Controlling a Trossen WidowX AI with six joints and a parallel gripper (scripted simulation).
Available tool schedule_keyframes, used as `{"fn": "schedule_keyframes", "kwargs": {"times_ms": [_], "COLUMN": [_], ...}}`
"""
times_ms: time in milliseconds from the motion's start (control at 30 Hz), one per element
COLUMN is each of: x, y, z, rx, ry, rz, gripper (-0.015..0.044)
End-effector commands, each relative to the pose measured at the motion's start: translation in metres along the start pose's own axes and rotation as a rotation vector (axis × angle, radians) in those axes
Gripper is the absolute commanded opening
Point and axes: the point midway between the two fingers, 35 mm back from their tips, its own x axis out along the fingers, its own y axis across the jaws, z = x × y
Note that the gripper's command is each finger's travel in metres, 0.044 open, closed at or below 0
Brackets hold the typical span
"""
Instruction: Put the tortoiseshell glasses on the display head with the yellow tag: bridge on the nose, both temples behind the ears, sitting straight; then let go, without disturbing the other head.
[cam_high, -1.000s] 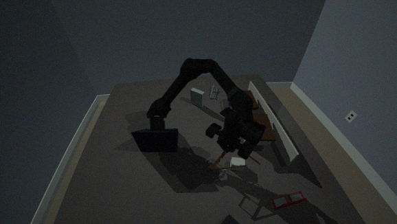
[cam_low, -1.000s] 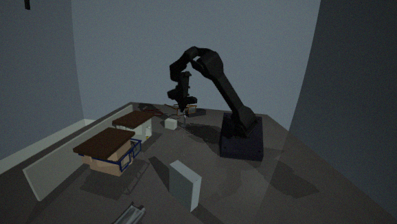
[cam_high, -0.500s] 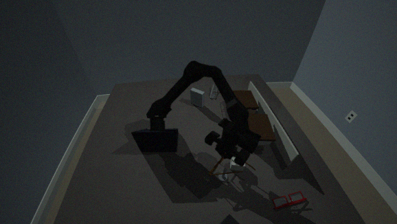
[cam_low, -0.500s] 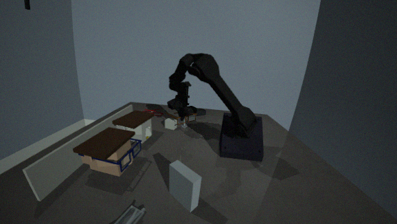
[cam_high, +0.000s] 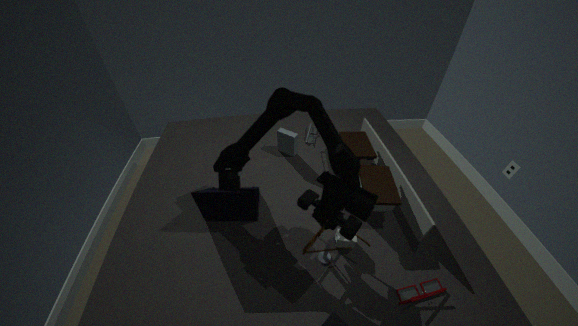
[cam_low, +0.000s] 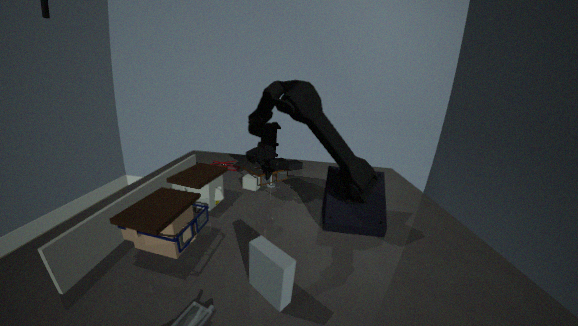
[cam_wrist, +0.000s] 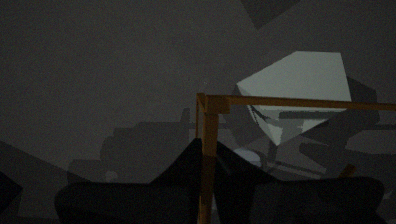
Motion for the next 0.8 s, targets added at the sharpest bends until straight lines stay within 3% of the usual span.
{"fn": "schedule_keyframes", "kwargs": {"times_ms": [0,767], "x": [-0.001,-0.001], "y": [0.002,0.013], "z": [0.003,0.015], "rx": [0.000,0.000], "ry": [-0.006,-0.006], "rz": [-0.004,-0.004], "gripper": [0.0000,0.0000]}}
